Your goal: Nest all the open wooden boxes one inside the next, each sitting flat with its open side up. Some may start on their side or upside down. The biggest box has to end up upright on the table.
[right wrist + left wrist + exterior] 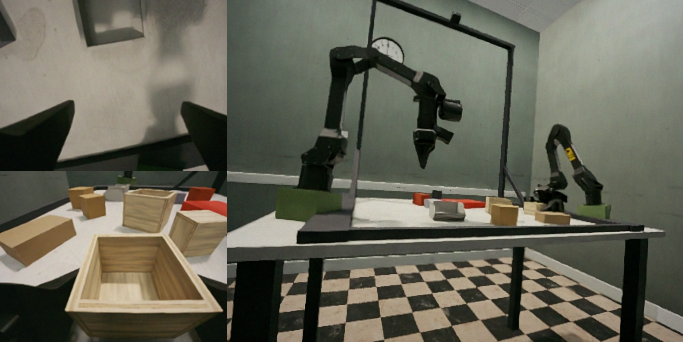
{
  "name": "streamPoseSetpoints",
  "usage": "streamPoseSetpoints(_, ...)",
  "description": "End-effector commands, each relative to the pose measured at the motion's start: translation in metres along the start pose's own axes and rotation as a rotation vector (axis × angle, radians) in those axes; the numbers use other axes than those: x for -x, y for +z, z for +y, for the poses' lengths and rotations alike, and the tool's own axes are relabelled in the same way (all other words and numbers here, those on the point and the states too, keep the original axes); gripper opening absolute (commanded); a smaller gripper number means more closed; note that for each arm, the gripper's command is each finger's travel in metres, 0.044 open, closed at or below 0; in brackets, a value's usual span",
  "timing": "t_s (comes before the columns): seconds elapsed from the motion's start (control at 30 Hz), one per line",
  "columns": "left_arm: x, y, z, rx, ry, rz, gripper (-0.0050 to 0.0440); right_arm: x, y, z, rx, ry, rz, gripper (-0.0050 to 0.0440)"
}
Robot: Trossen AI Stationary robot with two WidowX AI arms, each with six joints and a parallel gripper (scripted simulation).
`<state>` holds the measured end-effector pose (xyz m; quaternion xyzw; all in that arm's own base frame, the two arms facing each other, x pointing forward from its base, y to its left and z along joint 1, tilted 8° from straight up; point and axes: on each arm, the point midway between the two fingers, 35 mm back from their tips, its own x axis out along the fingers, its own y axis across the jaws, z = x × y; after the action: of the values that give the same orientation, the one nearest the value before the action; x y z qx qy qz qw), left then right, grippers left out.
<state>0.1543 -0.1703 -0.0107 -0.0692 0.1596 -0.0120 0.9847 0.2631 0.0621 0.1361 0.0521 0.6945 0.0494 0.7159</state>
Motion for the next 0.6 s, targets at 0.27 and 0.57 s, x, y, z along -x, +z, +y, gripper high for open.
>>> streamPoseSetpoints(0.27,0.001,0.015,-0.009,0.016,-0.002,0.18,0.04,0.005,0.004,0.001,0.004,0.0,-0.018,0.04)
streamPoseSetpoints(0.57,0.006,0.026,-0.006,0.02,-0.014,0.303,0.04,0.005,0.004,0.001,0.004,0.0,-0.018,0.04)
